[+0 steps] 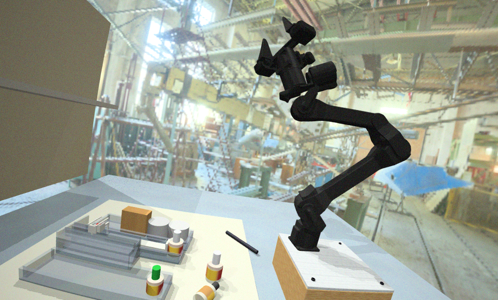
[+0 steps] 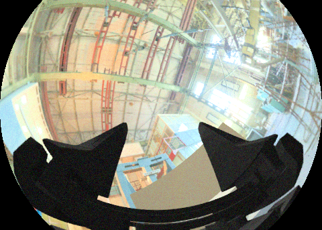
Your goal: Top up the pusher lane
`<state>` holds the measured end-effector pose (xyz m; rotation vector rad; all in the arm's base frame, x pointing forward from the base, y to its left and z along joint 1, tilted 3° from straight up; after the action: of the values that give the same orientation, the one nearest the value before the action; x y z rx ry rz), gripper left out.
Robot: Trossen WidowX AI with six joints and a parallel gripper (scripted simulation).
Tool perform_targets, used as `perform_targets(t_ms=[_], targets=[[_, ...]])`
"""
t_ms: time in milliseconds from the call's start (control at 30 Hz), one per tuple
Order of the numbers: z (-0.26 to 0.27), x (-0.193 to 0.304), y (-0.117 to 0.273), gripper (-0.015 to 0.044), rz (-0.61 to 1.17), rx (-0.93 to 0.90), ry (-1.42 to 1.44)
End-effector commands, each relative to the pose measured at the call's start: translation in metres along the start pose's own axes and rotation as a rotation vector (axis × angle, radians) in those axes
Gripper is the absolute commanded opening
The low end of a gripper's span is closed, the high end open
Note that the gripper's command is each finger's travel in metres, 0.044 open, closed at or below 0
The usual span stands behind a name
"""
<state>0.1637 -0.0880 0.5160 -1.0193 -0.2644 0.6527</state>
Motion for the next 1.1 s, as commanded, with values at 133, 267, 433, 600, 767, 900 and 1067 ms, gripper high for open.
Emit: perform_targets(t_ms=[133,267,433,600,767,900,1067], targets=[[-0.043,0.035,0.002,0.044,0.142,0.164,0.073],[-0.089,0.075,0.016,0.044,0.322,0.339,0.156],[-0.143,0.122,0.052,0.044,0.574,0.542,0.257],[-0.185,0.16,0.104,0.044,0.852,0.722,0.352],[-0.215,0.189,0.169,0.044,1.163,0.883,0.431],[-0.227,0.203,0.225,0.044,1.428,0.995,0.485],[-0.228,0.204,0.296,0.044,1.785,1.119,0.544]])
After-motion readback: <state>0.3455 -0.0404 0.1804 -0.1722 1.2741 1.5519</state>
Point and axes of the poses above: the point midway between the two fingers, 35 mm back from their tips, its own y axis back along the fingers, its own z axis across the jaws, x = y × z, the point moved 2 cm from there along y, back along the fingers, and after that the axes turned 13 degrees about -y, right-handed, at the moved point
